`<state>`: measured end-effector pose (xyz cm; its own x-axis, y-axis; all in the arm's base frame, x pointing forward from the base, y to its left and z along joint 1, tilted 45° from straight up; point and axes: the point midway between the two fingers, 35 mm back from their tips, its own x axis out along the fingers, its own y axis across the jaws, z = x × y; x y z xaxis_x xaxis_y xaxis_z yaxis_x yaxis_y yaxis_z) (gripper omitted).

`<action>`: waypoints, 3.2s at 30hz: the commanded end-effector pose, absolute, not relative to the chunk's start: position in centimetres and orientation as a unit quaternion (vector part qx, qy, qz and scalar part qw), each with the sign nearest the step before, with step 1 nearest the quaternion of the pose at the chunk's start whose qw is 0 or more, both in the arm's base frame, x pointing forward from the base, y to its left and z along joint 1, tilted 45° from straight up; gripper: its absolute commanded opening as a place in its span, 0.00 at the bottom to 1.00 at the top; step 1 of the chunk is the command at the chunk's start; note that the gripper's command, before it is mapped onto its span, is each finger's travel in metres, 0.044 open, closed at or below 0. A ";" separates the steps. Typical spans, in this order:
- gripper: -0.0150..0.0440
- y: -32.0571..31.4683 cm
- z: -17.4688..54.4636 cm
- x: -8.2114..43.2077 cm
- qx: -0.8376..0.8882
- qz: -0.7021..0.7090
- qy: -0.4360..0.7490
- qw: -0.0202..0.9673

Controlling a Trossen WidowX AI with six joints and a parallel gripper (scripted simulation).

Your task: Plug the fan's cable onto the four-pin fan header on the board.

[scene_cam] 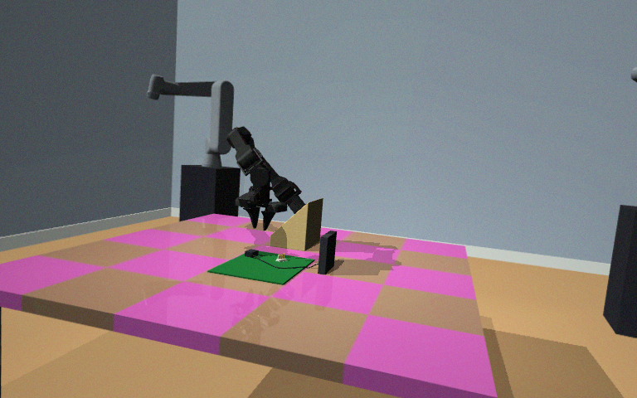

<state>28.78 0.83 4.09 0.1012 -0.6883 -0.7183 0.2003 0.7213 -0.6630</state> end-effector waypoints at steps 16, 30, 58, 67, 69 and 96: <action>0.91 0.8 4.1 28.8 -0.206 -0.311 0.594 0.713; 1.00 0.8 4.1 28.8 -0.206 -0.311 0.594 0.713; 0.61 -4.2 5.1 28.9 -0.252 -0.283 0.692 0.614; 0.61 -6.4 2.9 29.3 -0.252 -0.283 0.692 0.614; 0.61 -6.4 2.9 29.3 -0.252 -0.283 0.692 0.614; 0.61 -9.2 0.2 29.7 -0.253 -0.284 0.692 0.614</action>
